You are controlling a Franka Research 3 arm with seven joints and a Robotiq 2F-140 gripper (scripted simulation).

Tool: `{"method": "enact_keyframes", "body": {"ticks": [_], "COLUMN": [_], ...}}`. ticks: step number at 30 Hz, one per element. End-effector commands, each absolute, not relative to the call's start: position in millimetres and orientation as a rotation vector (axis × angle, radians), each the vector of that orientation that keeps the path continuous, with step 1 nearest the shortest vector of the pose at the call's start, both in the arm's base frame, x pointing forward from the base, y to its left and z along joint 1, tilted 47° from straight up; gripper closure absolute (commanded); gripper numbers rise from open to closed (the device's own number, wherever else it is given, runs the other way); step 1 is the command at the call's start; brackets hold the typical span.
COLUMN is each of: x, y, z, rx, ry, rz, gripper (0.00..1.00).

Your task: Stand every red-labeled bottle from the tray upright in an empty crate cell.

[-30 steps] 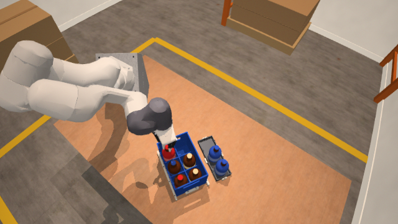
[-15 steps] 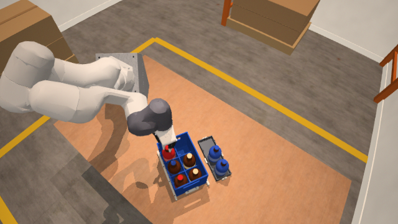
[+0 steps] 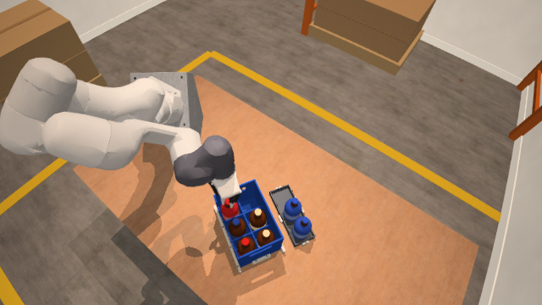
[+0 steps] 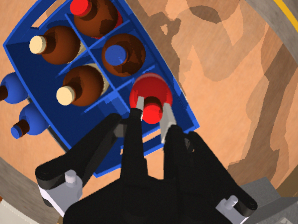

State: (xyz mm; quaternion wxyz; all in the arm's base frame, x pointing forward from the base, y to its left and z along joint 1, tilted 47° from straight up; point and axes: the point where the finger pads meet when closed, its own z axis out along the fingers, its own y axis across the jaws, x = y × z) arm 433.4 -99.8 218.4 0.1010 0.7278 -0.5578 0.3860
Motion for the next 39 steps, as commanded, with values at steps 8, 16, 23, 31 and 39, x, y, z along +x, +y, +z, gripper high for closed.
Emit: {"method": "enact_keyframes", "body": {"ticks": [8, 16, 23, 31, 39], "x": [438.5, 439.1, 439.4, 439.5, 439.5], "y": [-99.4, -100.1, -100.5, -100.5, -100.5], "z": [218.2, 217.4, 216.9, 216.9, 216.9], "rx": [2.154, 2.154, 2.154, 2.154, 2.154], "ry": [-1.657, -1.657, -1.657, -1.657, -1.657], "rz": [1.155, 1.154, 1.154, 1.154, 1.154], "gripper": [1.00, 1.00, 1.00, 1.00, 1.00]}}
